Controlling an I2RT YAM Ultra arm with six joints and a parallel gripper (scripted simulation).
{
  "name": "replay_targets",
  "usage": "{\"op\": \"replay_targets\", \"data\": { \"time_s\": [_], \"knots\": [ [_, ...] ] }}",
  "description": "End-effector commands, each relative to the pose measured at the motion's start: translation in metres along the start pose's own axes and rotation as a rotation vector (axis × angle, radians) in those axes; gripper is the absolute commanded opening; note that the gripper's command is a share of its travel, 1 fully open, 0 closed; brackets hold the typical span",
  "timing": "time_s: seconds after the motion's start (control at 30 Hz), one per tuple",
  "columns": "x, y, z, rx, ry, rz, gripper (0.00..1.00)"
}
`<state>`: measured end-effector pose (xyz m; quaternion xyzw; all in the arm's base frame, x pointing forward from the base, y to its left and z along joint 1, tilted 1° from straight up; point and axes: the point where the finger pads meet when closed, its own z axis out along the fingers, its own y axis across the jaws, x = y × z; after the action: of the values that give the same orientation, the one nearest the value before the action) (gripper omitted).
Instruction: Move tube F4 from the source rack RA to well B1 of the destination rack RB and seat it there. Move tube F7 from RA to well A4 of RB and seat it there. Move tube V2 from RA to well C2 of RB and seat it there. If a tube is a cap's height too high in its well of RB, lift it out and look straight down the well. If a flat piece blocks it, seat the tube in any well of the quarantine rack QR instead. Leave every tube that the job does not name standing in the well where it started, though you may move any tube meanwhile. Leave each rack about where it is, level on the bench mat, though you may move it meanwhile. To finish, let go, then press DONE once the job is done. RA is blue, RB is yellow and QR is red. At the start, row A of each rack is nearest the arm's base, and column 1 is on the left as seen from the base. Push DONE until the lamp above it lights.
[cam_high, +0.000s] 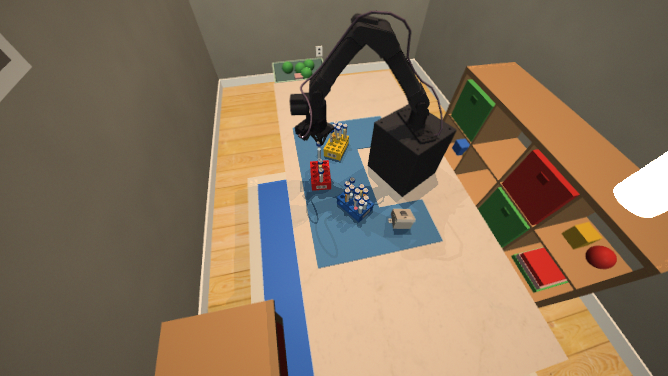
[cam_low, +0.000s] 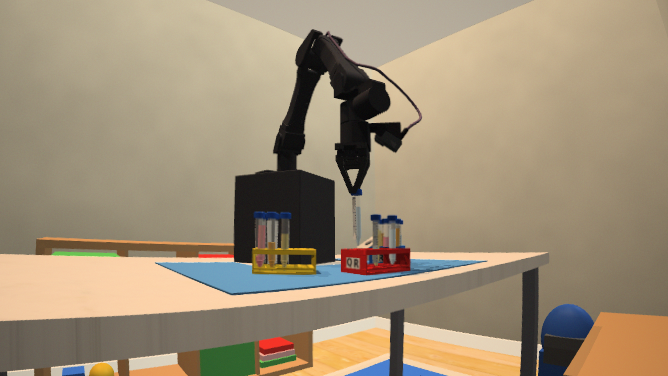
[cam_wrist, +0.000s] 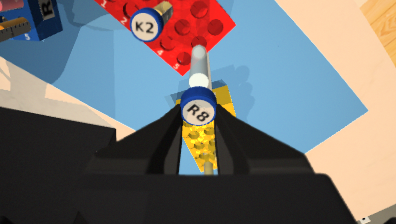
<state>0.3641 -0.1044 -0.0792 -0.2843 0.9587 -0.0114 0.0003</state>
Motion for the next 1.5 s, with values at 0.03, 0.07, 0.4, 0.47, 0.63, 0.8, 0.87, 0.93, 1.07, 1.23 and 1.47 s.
{"op": "replay_targets", "data": {
  "time_s": [0.03, 0.07, 0.4, 0.47, 0.63, 0.8, 0.87, 0.93, 1.07, 1.23, 1.47],
  "knots": [
    [-0.002, 0.009, 0.008, -0.014, 0.002, -0.009, 0.0],
    [-0.002, 0.009, 0.008, -0.014, 0.002, -0.009, 0.0],
    [-0.001, 0.01, 0.012, -0.016, 0.004, -0.01, 0.0],
    [-0.006, 0.005, 0.01, -0.004, -0.006, -0.009, 0.0],
    [-0.005, 0.006, 0.011, -0.005, -0.005, -0.009, 0.0],
    [-0.004, 0.007, 0.013, -0.009, -0.002, -0.01, 0.0],
    [-0.003, 0.009, 0.015, -0.012, 0.001, -0.01, 0.0],
    [-0.001, 0.01, 0.016, -0.015, 0.004, -0.01, 0.0],
    [-0.005, 0.006, 0.015, -0.005, -0.006, -0.01, 0.0],
    [-0.004, 0.007, 0.017, -0.008, -0.002, -0.01, 0.0],
    [-0.011, 0.0, 0.015, 0.008, -0.018, -0.01, 0.0]
  ]
}}
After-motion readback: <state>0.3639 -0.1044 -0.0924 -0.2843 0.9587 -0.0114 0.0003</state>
